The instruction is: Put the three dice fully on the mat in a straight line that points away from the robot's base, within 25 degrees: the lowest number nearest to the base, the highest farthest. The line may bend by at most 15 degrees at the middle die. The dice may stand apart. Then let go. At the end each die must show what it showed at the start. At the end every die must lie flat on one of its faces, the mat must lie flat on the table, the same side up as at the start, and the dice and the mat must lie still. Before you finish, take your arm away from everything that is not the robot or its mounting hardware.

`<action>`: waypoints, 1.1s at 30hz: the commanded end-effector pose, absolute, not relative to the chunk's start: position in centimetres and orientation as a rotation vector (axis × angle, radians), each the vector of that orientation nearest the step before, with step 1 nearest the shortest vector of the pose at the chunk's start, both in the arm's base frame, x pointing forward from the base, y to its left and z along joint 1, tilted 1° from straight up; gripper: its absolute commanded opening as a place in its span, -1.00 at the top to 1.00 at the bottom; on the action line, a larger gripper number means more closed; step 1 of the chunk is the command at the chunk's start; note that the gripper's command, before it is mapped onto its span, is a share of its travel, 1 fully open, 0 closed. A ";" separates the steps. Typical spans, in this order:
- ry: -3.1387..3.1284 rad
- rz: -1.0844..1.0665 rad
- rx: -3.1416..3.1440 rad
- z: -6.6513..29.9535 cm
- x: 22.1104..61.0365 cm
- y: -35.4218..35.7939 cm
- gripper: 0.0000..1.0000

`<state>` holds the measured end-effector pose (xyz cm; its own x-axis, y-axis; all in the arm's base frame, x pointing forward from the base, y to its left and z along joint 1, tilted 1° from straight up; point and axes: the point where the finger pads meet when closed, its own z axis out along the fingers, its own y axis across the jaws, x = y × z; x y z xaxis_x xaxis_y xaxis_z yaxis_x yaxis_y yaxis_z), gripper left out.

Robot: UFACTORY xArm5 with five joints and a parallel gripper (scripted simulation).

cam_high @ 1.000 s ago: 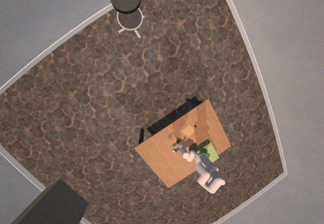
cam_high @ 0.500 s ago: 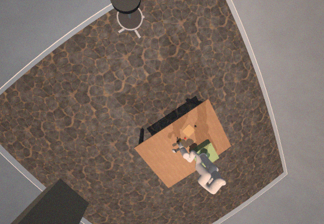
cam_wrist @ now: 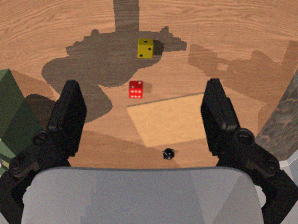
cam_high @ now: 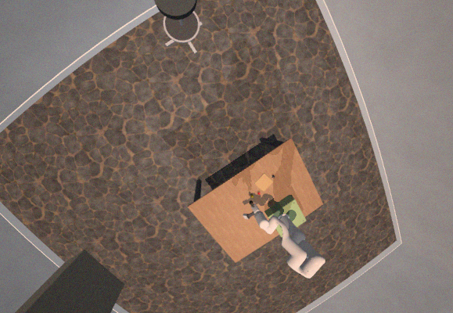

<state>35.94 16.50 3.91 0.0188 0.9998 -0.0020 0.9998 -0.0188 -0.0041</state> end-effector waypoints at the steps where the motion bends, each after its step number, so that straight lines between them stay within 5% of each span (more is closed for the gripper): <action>1: -2.199 0.010 -2.241 5.2 35.9 16.5 -1.00; 13: -2.179 0.010 -2.260 5.3 36.4 15.5 -1.00; 21: -1.964 0.012 -2.446 4.9 40.7 4.9 -1.00; 33: -1.712 0.013 -2.625 4.4 41.8 -8.4 -1.00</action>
<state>41.30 -3.24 4.61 0.3373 0.9414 -0.0035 0.9413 -0.3373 -0.0128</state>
